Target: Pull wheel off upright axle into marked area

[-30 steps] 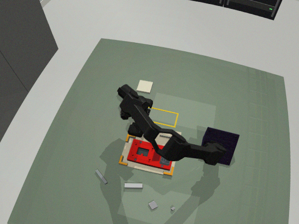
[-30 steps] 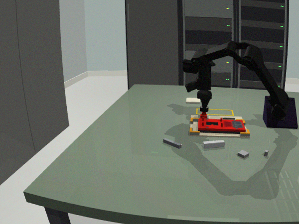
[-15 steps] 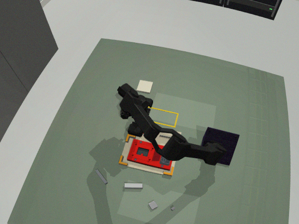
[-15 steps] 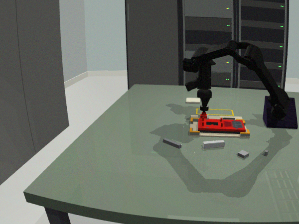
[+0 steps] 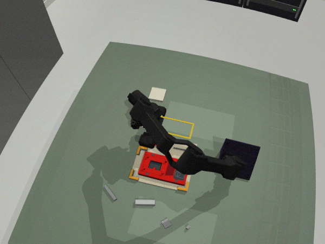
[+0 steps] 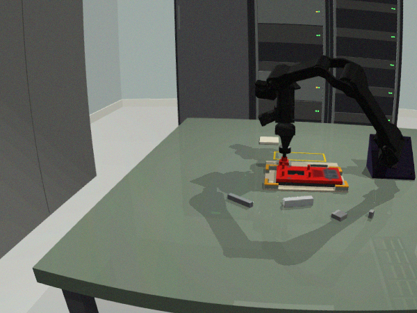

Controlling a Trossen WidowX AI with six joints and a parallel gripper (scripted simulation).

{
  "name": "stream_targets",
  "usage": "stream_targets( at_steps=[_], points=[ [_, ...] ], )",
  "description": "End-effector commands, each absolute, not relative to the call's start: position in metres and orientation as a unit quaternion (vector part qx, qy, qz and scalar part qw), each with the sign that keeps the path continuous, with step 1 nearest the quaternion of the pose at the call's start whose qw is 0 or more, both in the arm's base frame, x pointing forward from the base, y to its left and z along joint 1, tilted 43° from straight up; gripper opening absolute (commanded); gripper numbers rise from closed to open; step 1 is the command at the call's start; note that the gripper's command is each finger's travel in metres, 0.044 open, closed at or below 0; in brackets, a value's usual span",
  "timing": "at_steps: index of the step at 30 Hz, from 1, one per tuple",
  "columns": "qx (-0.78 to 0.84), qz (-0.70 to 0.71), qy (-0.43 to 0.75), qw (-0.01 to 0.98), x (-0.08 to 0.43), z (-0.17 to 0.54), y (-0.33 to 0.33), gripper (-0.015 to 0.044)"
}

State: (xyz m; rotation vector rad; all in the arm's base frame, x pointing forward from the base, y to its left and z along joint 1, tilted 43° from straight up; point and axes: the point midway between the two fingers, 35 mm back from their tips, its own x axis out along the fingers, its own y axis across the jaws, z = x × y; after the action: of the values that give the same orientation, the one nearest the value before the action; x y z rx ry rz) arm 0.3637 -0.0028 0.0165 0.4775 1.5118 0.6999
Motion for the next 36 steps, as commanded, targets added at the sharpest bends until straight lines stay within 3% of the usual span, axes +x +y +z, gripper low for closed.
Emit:
stream_targets(
  at_steps=[1,36],
  points=[
    [0.208,0.307,0.663,0.651,0.365,0.0192,-0.0063,0.0],
    [0.209,0.307,0.663,0.651,0.3654,0.0277,-0.0141,0.0]
  ],
)
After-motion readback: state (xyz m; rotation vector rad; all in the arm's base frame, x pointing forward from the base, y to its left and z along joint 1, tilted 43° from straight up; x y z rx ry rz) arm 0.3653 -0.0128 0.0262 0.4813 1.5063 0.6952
